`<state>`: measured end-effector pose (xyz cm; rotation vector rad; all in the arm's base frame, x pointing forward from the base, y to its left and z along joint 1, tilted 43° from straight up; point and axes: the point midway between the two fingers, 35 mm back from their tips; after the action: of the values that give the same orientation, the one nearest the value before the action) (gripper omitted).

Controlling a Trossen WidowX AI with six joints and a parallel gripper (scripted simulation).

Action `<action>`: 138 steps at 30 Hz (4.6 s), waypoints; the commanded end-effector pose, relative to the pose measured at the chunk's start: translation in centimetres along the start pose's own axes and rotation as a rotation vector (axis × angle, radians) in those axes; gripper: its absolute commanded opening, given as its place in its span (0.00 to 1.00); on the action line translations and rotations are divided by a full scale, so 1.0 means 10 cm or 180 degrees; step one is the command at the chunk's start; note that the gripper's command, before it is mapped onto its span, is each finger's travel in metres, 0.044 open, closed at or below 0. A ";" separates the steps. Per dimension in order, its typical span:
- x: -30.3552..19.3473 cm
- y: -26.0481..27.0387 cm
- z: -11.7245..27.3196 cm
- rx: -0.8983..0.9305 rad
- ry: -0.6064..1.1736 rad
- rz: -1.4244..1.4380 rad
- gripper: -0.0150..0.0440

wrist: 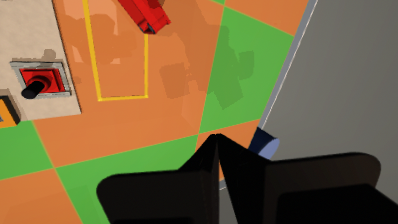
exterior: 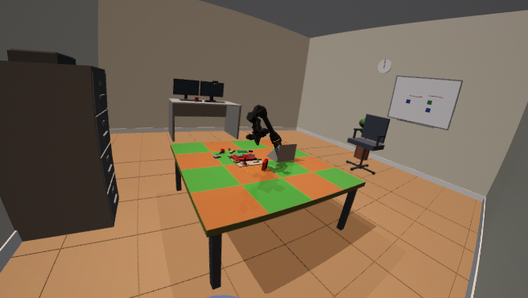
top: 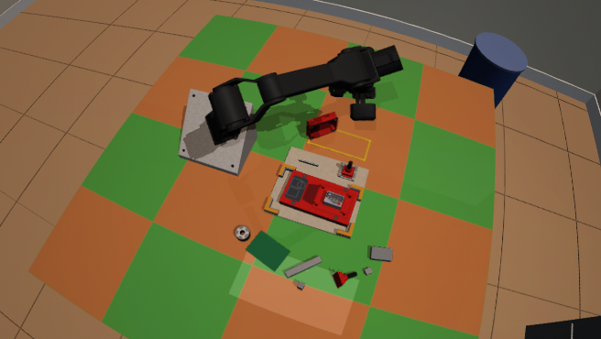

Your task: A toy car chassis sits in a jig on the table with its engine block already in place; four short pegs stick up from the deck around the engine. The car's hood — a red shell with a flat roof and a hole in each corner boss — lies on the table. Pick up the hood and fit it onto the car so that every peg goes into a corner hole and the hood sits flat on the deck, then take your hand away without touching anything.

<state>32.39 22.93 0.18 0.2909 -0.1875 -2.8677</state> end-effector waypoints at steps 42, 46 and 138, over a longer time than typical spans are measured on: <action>1.58 0.42 -1.12 0.1596 -0.1267 0.1602 0.25; 1.57 0.43 -1.12 0.1596 -0.1267 0.1602 0.25; 1.03 0.36 -0.38 0.1598 -0.1233 0.1629 0.25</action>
<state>24.24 16.43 -4.86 -0.2083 -0.9136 -2.3000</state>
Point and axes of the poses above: the point midway between the two fingers, 35 mm back from their tips, its own z axis back along the fingers, its own y axis across the jaws, x = y × z, and after that the axes turned 7 degrees about -z, right-handed
